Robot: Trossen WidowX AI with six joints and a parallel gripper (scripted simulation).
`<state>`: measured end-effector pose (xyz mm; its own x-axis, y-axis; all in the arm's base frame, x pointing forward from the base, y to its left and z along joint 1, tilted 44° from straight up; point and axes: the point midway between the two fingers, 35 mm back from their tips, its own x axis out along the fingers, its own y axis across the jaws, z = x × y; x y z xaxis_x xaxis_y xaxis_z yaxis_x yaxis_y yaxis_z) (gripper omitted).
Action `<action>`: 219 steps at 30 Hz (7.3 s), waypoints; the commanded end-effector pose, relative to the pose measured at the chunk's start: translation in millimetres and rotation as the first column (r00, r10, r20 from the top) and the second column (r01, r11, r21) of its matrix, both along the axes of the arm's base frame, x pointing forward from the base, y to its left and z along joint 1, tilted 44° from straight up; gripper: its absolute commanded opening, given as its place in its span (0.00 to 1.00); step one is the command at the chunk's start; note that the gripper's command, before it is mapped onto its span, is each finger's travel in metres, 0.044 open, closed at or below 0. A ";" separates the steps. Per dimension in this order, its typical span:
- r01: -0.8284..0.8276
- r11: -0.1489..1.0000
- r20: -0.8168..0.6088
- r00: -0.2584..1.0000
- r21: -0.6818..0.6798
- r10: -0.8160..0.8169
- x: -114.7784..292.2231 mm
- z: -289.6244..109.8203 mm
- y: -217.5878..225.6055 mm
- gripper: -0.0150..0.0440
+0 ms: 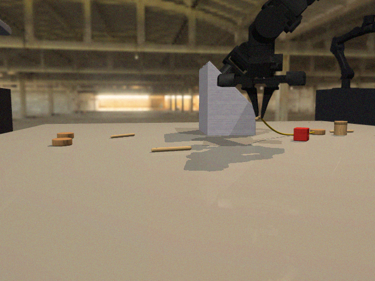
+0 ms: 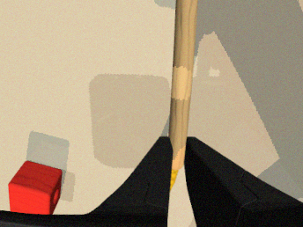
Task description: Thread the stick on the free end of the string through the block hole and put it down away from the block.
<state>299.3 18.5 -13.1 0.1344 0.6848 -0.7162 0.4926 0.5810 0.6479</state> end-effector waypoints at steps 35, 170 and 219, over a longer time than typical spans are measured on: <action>0.051 0.997 0.045 0.998 -0.055 -0.049 -12.6 42.6 1.1 0.25; 0.669 0.664 -0.432 0.518 -0.333 -0.738 15.3 178.8 59.3 0.25; 0.702 0.353 -0.611 -0.146 -0.619 -0.778 34.8 235.5 112.5 0.25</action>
<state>334.0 125.1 218.2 -0.0218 0.4967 -0.8677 0.8213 -0.4860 -0.2988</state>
